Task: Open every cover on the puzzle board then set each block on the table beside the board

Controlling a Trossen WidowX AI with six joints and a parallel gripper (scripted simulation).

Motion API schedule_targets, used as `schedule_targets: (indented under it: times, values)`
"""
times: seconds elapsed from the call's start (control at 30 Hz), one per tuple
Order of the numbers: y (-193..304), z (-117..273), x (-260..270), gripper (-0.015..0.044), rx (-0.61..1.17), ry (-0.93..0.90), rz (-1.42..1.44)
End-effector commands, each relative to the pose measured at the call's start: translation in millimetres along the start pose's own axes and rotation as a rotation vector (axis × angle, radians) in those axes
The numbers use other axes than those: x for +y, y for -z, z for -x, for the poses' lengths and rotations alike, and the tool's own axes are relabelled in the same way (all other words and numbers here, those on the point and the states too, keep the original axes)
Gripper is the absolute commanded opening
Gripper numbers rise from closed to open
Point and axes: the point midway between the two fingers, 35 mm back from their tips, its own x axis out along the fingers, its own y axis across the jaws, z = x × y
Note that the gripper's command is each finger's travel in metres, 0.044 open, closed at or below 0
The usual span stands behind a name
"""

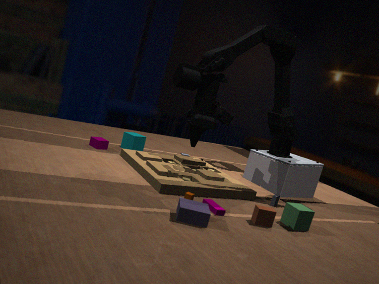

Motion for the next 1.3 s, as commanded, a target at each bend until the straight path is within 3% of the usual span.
schedule_targets:
  times: [0.0, 0.47, 0.7, 1.03, 1.27]
  values:
    - [-16, 1, 12, 0.0, -0.001, 0.003, -0.091]
    - [-82, -5, 48, 0.0, -0.004, 0.001, -0.397]
    - [-83, -13, 49, 0.0, -0.004, 0.001, -0.401]
    - [-85, -55, 51, 0.0, -0.004, 0.0, -0.401]
    - [-85, -59, 51, 0.0, -0.004, 0.0, -0.401]
